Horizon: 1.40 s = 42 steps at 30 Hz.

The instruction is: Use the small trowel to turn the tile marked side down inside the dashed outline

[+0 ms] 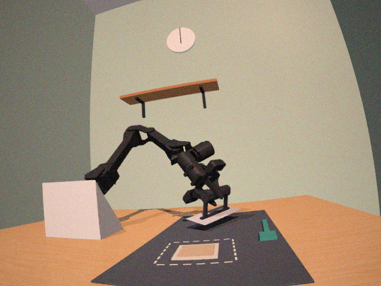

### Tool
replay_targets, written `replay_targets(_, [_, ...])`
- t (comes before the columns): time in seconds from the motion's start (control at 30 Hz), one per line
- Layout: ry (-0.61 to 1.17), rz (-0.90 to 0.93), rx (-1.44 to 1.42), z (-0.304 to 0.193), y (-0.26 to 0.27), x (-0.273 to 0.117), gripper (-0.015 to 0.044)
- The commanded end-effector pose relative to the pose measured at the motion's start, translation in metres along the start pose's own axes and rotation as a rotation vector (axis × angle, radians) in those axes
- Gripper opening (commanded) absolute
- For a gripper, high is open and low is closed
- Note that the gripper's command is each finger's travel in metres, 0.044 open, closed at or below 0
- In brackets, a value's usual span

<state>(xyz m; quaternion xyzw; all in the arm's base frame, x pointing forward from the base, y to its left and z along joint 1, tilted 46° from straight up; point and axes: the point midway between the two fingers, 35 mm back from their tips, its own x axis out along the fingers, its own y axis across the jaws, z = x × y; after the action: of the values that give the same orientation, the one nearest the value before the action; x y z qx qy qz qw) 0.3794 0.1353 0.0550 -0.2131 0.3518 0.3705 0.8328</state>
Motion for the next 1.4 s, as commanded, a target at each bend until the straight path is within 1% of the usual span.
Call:
replay_targets(0.0, [0.06, -0.021, 0.067, 0.014, 0.006, -0.005, 0.0])
replay_targets(0.33, [0.257, -0.082, 0.226, 0.041, 0.041, -0.023, 0.0])
replay_targets(0.67, [0.409, -0.214, 0.329, 0.063, 0.075, -0.062, 0.0])
replay_targets(0.93, [0.417, -0.225, 0.334, 0.064, 0.078, -0.065, 0.0])
replay_targets(1.37, [0.416, -0.218, 0.337, 0.064, 0.089, -0.049, 0.0])
